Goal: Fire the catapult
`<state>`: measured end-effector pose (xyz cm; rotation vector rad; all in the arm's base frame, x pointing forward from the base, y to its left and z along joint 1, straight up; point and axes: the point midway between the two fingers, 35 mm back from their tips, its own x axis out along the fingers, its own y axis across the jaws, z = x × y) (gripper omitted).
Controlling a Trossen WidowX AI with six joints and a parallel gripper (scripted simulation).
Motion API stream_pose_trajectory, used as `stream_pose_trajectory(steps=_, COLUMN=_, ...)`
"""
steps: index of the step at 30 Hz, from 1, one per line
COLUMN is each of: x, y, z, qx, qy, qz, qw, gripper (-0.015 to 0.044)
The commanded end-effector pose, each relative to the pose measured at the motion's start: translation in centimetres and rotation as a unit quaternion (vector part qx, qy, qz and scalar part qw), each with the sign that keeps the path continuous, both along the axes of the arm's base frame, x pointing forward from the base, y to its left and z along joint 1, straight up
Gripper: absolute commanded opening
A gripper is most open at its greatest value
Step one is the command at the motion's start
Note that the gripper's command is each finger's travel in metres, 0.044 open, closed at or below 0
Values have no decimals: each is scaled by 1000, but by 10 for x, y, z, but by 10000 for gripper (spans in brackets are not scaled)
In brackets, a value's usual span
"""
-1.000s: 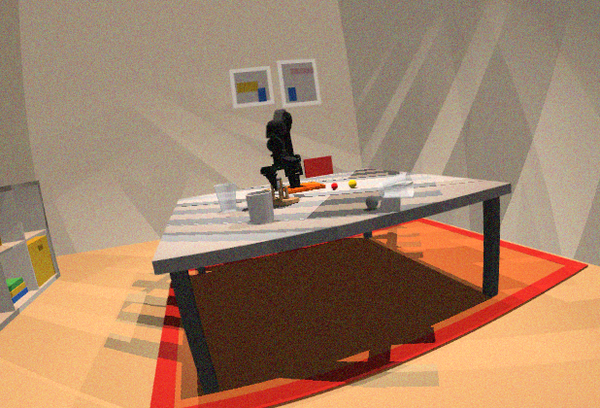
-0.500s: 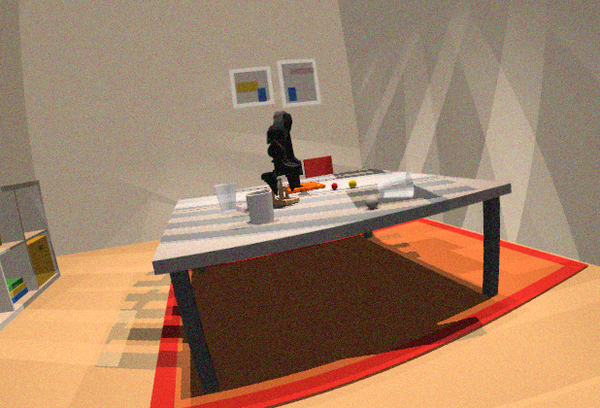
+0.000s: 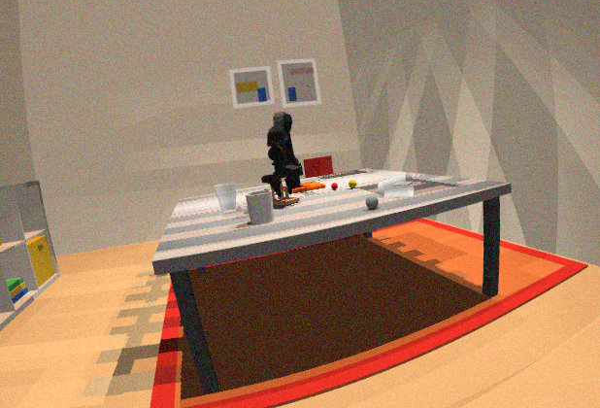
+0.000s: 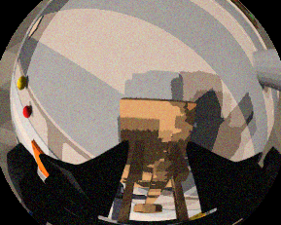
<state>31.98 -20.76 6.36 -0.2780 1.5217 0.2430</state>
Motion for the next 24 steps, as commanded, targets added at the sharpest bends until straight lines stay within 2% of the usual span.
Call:
stream_pose_trajectory(steps=1, x=0, y=0, z=0, qx=0, qy=0, qz=0, qw=1000, gripper=204)
stream_pose_trajectory(steps=3, x=0, y=0, z=0, qx=0, qy=0, qz=0, qw=1000, gripper=151)
stream_pose_trajectory(steps=9, x=0, y=0, z=0, qx=0, qy=0, qz=0, qw=1000, gripper=111)
stream_pose_trajectory(steps=13, x=-1, y=1, z=39, qx=1, qy=0, qz=0, qw=1000, gripper=6)
stream_pose_trajectory(steps=18, x=-2, y=1, z=50, qx=1, qy=0, qz=-3, qw=1000, gripper=0)
stream_pose_trajectory(steps=24, x=-1, y=1, z=50, qx=4, qy=-1, qz=-94, qw=996, gripper=0)
